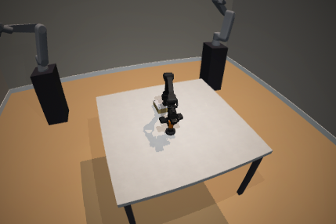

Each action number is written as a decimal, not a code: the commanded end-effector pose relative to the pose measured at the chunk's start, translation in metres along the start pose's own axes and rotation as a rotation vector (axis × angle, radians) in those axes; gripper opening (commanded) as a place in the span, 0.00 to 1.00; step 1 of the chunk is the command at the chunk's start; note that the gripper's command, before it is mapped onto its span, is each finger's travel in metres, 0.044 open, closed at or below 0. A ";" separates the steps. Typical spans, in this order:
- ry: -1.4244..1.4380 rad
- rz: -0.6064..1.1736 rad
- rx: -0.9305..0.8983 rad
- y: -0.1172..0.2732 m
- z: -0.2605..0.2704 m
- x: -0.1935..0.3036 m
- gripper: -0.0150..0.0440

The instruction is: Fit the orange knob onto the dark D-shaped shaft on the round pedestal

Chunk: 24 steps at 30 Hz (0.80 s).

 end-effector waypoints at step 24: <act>0.126 0.001 0.004 0.005 -0.001 -0.001 0.25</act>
Point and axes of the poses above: the point midway between the two fingers, 35 mm back from their tips, its own y axis back along the fingers, its own z axis across the jaws, x = y × z, the point moved 9 cm from there along y, back along the fingers, and after that the axes turned 7 degrees about -y, right-handed, at the moved point
